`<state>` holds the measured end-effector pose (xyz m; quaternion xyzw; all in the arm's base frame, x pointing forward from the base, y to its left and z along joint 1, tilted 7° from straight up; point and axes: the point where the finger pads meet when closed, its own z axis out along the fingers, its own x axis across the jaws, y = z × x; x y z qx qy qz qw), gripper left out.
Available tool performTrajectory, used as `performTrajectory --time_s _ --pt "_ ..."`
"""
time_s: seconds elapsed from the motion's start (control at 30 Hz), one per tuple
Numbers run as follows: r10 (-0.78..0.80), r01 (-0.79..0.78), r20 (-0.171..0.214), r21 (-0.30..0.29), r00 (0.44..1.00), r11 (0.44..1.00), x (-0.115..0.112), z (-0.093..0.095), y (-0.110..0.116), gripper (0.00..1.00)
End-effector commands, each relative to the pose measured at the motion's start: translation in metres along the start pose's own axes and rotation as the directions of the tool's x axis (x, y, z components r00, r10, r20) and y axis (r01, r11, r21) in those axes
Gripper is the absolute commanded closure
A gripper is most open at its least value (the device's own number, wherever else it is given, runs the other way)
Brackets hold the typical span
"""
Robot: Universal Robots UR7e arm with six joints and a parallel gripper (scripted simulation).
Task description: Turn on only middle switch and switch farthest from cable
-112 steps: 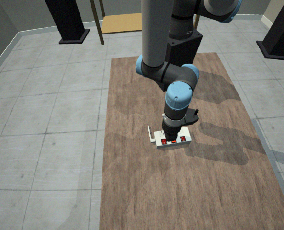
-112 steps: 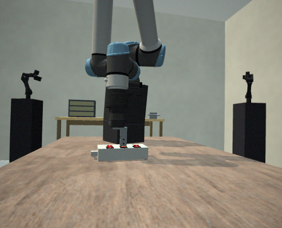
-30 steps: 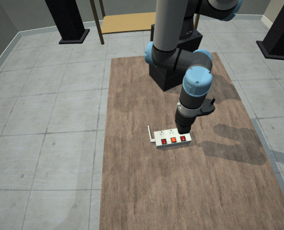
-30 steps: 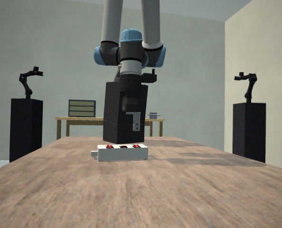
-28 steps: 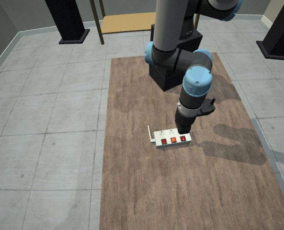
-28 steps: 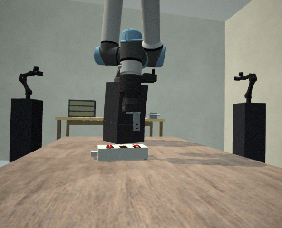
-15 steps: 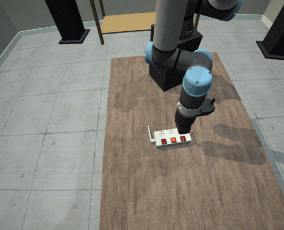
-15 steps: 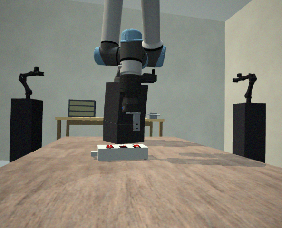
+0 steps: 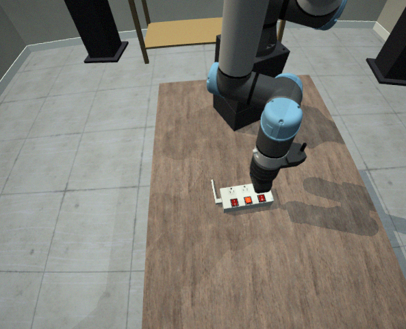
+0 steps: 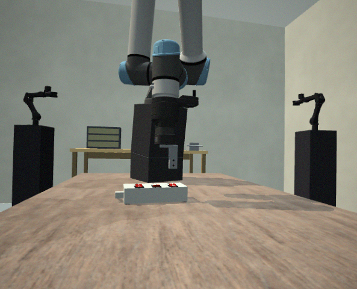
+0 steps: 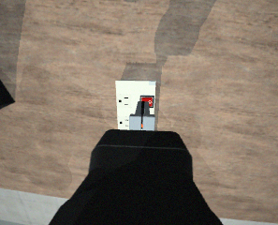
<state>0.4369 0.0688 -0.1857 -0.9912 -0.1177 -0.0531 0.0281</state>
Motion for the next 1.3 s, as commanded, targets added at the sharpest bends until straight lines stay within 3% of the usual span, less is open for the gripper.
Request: performTrajectory --time_s 0.0,0.8,1.27 --pt "0.000 0.000 -0.001 -0.001 1.000 1.000 0.001 0.003 0.000 1.00" --pt "0.000 0.000 -0.001 -0.001 1.000 1.000 0.001 0.031 0.000 1.00" --pt "0.000 0.000 -0.001 -0.001 1.000 1.000 0.001 0.036 0.000 1.00"
